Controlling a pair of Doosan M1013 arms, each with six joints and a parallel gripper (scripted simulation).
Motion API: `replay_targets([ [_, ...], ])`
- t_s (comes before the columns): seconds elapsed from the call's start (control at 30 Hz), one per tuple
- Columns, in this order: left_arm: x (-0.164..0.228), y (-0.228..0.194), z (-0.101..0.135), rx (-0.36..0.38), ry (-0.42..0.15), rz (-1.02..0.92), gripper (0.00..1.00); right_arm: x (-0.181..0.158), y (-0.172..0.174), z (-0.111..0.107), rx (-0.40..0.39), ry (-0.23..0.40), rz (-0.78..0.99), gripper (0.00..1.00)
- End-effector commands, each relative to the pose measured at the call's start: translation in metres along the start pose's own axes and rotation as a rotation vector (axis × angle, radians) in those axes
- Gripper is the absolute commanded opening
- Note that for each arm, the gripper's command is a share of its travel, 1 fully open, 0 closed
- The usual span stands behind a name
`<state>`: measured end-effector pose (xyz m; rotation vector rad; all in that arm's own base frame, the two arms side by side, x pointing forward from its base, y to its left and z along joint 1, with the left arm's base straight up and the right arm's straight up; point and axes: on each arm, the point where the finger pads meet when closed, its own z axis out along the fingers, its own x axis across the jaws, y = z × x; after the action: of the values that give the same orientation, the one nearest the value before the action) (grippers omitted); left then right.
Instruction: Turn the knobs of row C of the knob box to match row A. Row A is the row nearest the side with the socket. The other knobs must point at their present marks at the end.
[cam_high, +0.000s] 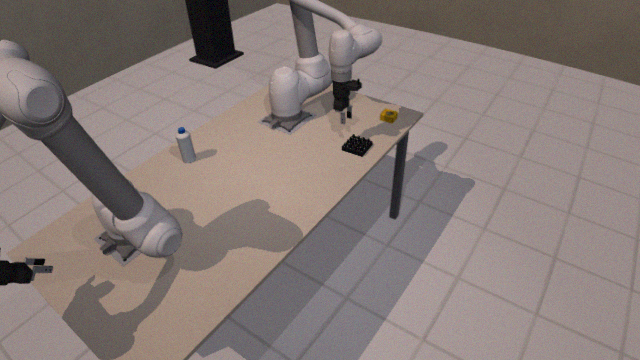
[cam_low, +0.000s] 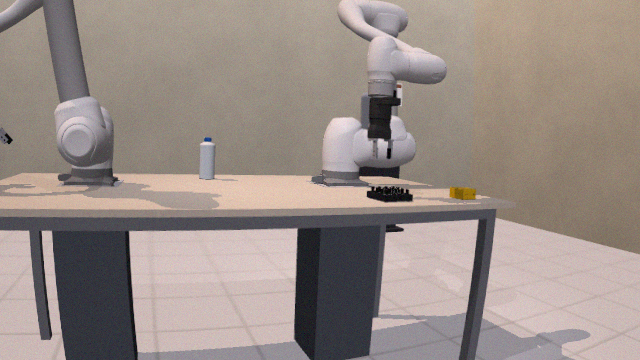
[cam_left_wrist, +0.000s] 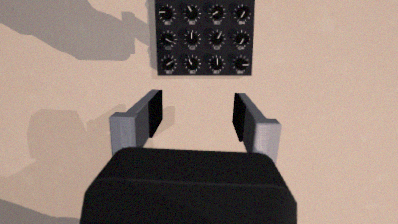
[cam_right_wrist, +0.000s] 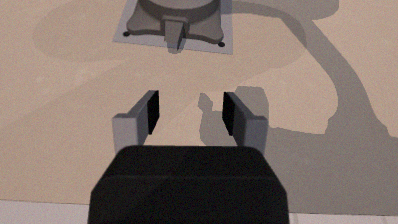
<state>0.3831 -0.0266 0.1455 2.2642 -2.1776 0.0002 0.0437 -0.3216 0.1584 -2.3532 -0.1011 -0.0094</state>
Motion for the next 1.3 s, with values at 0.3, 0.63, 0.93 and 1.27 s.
replay_targets([
  [0.3, -0.001, -0.001, 0.0, 0.001, 0.0, -0.018, 1.0, 0.0, 0.0, 0.0, -0.001, 0.0, 0.0, 1.0],
  [0.63, -0.012, -0.017, 0.008, 0.001, 0.0, -0.396, 1.0, 0.0, 0.0, 0.0, -0.001, 0.0, 0.0, 1.0],
  [0.93, -0.022, -0.029, 0.017, 0.001, 0.0, -0.766, 1.0, 0.0, 0.0, 0.0, -0.001, 0.0, 0.0, 1.0],
  [1.27, -0.031, -0.039, 0.027, 0.001, 0.001, -1.134, 1.0, 0.0, 0.0, 0.0, -0.001, 0.0, 0.0, 1.0],
])
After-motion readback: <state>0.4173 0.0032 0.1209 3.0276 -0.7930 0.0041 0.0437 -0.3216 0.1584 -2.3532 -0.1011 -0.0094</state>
